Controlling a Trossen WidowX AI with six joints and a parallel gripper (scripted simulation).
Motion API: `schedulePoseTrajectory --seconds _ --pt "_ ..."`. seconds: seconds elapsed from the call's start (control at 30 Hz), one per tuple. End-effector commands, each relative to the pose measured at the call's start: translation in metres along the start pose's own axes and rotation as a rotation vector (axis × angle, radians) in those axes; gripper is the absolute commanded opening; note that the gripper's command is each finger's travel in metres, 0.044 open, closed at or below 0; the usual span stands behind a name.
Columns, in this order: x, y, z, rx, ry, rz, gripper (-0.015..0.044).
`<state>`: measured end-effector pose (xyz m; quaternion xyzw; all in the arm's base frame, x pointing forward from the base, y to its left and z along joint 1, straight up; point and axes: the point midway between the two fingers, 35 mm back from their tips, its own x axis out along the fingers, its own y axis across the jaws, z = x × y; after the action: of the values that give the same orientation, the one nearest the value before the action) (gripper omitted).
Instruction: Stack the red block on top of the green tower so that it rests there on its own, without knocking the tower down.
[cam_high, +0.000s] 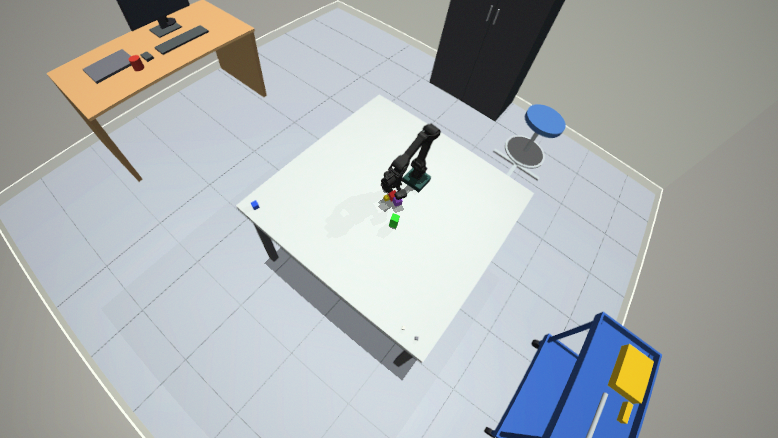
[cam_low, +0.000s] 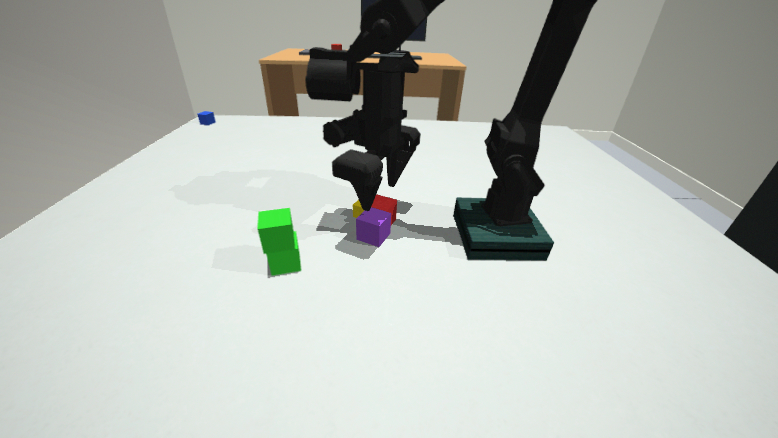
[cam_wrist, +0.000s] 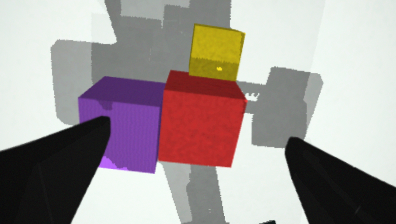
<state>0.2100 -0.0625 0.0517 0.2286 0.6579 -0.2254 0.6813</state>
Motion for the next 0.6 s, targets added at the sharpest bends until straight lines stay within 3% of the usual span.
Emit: schedulePoseTrajectory --seconds 0.0,0.57 --pt "0.008 0.000 -0.001 -0.002 0.012 -0.001 0.0440" --pt "0.035 0.000 -0.002 -0.002 0.012 -0.001 0.0440"
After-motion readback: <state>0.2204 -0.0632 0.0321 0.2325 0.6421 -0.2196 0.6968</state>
